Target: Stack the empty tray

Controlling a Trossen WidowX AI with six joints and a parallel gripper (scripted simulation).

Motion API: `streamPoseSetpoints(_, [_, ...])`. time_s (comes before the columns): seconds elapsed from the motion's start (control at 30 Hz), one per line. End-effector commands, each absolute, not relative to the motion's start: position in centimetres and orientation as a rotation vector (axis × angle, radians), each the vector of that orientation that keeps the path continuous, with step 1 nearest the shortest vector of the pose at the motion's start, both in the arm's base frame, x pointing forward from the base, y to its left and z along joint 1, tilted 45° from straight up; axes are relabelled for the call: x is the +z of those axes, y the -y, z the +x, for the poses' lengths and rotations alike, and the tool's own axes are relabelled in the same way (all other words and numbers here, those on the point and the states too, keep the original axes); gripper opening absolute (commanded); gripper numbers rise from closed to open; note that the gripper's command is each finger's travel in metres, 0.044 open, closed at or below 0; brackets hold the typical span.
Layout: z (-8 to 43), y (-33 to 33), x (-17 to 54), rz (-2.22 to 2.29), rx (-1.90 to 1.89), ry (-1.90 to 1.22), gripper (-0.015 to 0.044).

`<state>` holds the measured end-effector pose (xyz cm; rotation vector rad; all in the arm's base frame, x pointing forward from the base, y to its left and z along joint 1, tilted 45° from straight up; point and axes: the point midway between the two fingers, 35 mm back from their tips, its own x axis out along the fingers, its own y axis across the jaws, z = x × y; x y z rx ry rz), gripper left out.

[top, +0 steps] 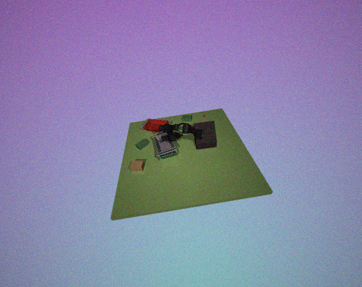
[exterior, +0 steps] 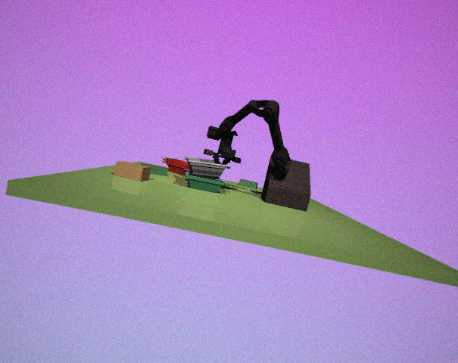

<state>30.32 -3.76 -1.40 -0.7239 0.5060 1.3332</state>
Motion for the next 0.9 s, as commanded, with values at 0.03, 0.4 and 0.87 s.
streamPoseSetpoints(0.03, [29.69, 2.90, -1.94, -0.706, 1.368, -0.525, 0.0000])
streamPoseSetpoints(0.4, [29.69, 2.90, -1.94, -0.706, 1.368, -0.525, 0.0000])
streamPoseSetpoints(0.87, [29.69, 2.90, -1.94, -0.706, 1.368, -0.525, 0.0191])
